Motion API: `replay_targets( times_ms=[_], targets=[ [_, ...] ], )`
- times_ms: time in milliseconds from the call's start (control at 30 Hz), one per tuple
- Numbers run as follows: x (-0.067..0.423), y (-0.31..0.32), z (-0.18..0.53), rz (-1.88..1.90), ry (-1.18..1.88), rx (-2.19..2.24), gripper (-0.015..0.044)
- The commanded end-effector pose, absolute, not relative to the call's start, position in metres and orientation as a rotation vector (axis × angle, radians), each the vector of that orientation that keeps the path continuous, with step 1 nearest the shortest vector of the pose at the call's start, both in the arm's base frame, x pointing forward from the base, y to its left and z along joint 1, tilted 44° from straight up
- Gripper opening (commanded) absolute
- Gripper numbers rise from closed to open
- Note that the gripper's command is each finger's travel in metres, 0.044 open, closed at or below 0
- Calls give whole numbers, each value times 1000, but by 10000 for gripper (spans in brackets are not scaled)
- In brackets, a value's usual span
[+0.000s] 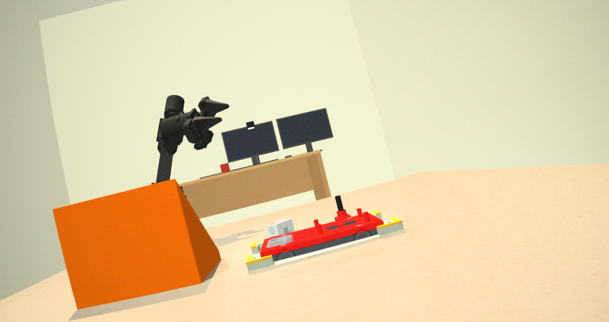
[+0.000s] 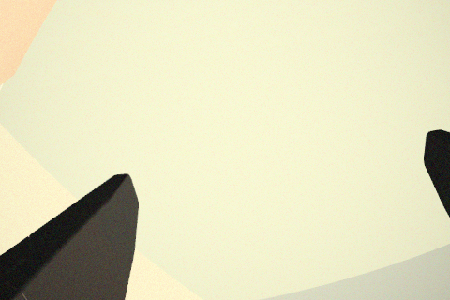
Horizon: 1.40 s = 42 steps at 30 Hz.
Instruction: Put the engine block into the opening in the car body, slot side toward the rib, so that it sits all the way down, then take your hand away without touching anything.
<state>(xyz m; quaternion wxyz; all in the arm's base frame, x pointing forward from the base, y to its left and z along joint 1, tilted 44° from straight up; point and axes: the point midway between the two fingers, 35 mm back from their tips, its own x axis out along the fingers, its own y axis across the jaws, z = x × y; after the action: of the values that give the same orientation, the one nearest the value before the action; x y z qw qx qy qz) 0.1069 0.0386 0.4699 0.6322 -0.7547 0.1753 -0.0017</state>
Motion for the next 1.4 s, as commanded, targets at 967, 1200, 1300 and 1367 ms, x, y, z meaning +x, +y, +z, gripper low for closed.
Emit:
replay_targets(
  times_ms=[967, 1200, 1300, 1367],
  targets=[
    [140, -17, 437, 79, 414, -853, 440],
    [151, -27, 424, 102, 441, -620, 440],
    [156, -31, 418, 111, 456, -521, 440],
    [159, -34, 414, 115, 469, -456, 440]
  ],
)
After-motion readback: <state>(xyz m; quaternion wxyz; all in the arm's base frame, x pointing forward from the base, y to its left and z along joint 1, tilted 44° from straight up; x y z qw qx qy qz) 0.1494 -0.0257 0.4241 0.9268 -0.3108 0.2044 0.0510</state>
